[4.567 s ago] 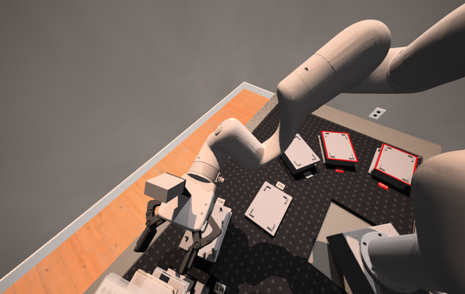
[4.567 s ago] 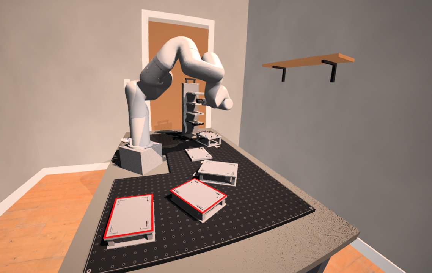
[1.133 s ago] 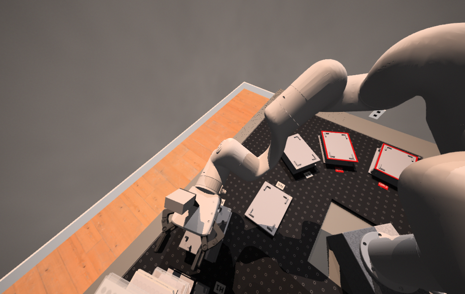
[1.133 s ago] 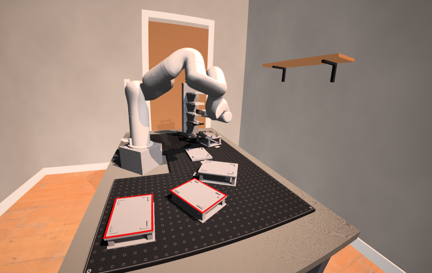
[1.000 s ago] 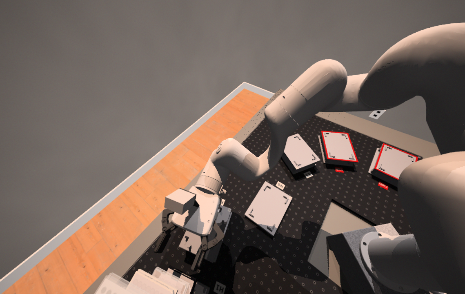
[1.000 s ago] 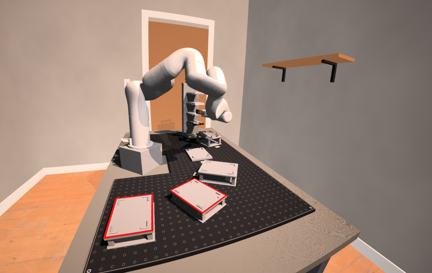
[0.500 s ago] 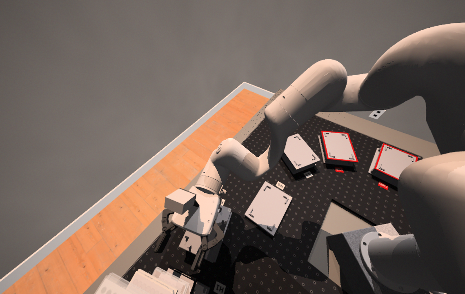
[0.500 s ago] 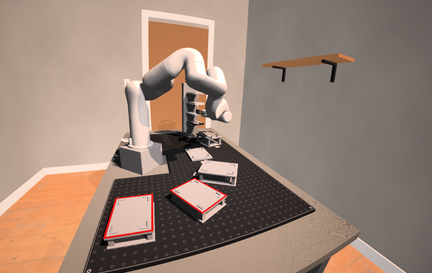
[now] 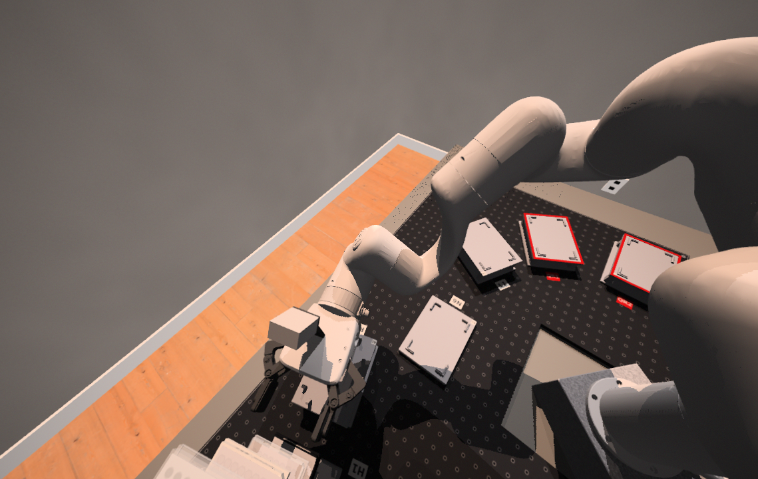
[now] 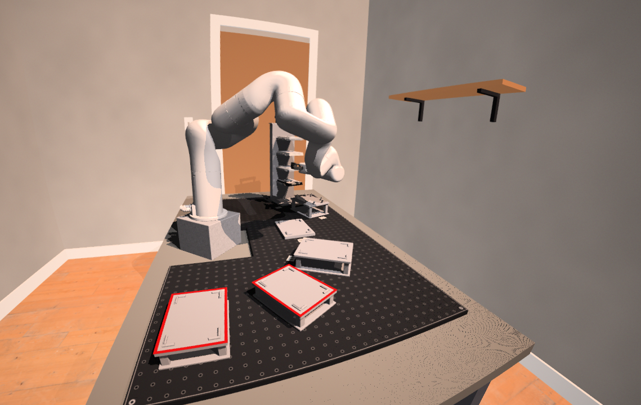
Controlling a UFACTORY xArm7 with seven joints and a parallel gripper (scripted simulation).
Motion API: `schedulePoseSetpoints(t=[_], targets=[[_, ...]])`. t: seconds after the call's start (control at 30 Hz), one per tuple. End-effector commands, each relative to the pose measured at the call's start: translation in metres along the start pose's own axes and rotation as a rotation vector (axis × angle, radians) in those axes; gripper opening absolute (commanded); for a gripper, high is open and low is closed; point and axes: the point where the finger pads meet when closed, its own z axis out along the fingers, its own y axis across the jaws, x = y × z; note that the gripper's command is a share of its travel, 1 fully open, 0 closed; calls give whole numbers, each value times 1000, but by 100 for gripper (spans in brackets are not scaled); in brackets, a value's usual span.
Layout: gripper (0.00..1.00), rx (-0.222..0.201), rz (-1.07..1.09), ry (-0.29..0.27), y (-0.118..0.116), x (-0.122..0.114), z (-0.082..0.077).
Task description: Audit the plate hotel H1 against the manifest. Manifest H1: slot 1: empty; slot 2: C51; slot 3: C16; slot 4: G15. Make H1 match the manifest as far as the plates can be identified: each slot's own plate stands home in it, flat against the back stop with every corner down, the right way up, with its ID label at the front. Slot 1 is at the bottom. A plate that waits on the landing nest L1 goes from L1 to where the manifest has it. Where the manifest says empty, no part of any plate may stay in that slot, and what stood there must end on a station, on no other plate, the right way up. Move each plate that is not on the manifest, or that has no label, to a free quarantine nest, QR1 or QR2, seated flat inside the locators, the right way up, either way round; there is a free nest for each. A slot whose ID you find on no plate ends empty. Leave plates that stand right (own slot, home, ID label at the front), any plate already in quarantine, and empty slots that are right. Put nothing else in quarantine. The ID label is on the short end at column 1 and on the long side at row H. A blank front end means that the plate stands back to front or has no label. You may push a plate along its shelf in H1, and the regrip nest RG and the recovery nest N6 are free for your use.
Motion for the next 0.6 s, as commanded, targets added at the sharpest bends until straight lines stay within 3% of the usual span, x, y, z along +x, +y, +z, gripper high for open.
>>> schedulePoseSetpoints(t=[0.0,0.3,0.57], targets=[[100,1,-4,0,1,2,0],[100,1,-4,0,1,2,-2],[100,1,-4,0,1,2,-24]])
